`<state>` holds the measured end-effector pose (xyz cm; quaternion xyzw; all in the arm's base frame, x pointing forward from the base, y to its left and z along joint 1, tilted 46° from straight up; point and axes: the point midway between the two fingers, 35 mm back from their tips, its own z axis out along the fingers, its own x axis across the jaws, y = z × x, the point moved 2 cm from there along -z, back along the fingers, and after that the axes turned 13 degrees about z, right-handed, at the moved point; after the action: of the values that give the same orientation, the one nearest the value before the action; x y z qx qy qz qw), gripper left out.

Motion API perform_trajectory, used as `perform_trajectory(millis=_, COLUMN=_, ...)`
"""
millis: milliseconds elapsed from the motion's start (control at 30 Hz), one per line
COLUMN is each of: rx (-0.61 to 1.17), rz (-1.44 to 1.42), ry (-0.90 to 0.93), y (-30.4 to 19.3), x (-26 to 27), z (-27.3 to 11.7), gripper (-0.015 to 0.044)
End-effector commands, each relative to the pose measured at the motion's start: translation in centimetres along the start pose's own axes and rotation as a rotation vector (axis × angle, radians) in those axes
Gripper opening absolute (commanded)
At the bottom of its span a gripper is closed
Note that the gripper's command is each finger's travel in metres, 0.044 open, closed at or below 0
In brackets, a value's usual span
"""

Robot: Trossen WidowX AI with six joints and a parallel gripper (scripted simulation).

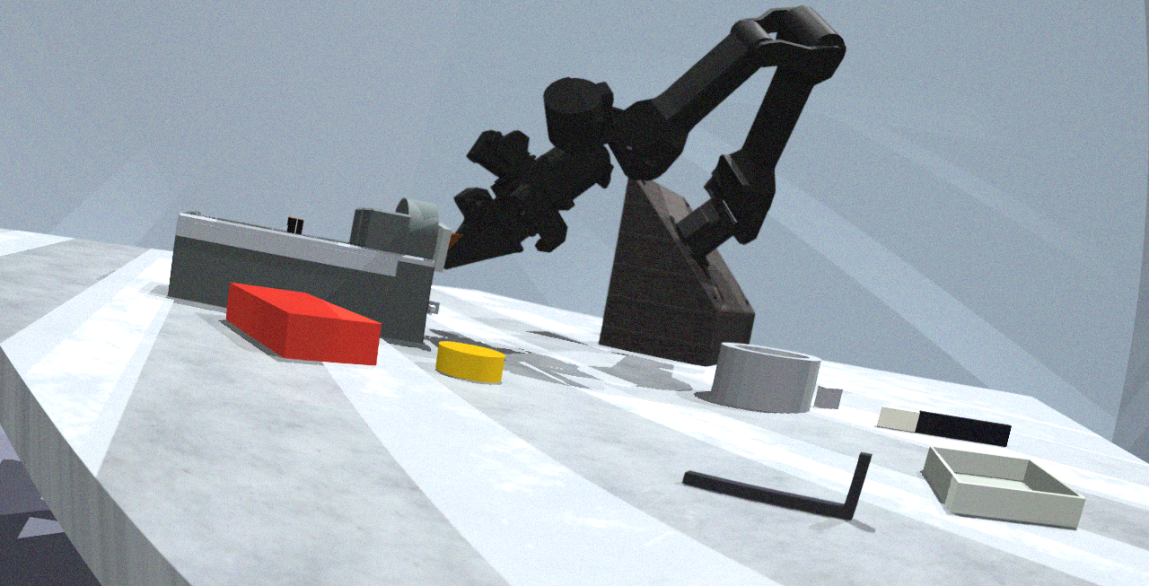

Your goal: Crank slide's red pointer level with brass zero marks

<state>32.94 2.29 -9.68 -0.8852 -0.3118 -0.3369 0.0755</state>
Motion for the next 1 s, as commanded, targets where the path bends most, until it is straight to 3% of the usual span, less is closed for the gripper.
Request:
perform_trajectory(millis=0, rx=0.002, rz=0.000, ry=-0.004, y=-0.3, x=-0.1, z=0.4, gripper=0.0000)
perform_trajectory(millis=967, rx=0.003, rz=0.001, ry=-0.004, y=-1.4, x=0.0, z=1.4, gripper=0.0000)
